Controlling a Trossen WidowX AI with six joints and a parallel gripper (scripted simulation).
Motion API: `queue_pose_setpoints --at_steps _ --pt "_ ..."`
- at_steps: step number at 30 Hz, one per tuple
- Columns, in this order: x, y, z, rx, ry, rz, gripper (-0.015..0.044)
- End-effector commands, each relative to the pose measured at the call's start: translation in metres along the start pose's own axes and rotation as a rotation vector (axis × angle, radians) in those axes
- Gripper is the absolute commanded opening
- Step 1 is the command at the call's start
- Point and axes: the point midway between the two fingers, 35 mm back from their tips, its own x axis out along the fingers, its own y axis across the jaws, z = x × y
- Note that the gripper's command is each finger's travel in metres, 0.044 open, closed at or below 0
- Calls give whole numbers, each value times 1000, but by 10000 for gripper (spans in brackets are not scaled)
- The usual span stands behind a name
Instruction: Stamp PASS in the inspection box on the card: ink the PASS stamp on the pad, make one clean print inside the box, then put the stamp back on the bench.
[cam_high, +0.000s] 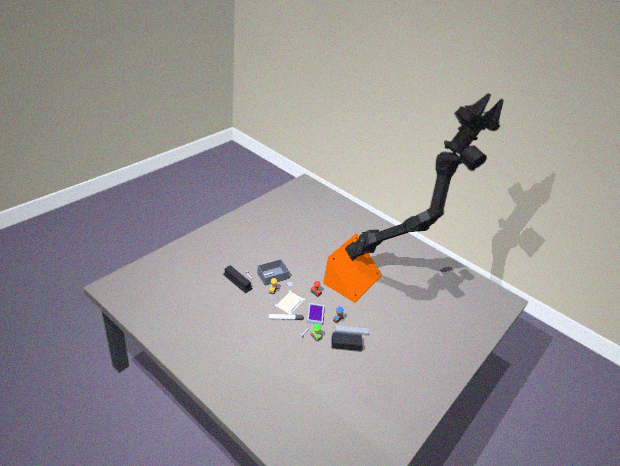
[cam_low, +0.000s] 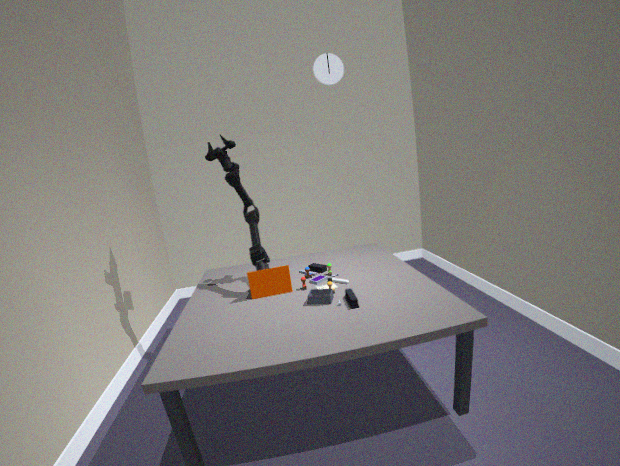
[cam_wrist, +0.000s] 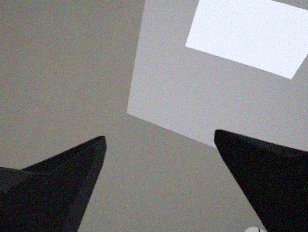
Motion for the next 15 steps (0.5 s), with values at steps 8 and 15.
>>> queue_pose_setpoints --at_steps 8,15 --pt "-12 -71 66 -124 -181 -199 225" --pt "-38 -140 90 -137 -250 -375 225"
